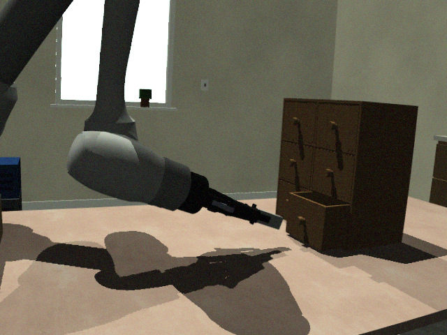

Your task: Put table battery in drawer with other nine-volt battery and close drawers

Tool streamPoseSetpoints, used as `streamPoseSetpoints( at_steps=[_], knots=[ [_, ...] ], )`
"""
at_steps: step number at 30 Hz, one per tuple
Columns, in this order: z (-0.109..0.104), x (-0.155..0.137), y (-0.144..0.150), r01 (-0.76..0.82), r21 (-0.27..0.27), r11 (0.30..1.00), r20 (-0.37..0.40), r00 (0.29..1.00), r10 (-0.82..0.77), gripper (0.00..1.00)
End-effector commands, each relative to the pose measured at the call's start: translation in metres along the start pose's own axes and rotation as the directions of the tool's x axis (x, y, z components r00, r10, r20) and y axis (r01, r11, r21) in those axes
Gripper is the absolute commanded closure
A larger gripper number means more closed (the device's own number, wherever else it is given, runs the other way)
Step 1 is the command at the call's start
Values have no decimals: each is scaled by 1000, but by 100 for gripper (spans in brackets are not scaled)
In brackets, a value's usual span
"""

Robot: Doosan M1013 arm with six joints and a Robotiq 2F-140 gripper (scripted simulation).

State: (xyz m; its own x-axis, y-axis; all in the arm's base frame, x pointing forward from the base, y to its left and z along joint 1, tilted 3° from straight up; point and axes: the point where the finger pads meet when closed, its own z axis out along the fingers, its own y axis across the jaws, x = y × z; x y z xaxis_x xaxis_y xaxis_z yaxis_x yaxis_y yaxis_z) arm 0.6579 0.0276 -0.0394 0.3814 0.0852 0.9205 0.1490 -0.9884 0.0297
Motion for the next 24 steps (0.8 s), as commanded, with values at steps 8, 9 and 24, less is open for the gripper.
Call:
streamPoseSetpoints(
  at_steps=[8,9,24],
  knots=[
    [4,2,2,2,-4,1000,-7,1000,-2,100],
    [4,2,2,2,-4,1000,-7,1000,-2,100],
    [8,5,3,2,-4,1000,-7,1000,-2,100]
  ],
)
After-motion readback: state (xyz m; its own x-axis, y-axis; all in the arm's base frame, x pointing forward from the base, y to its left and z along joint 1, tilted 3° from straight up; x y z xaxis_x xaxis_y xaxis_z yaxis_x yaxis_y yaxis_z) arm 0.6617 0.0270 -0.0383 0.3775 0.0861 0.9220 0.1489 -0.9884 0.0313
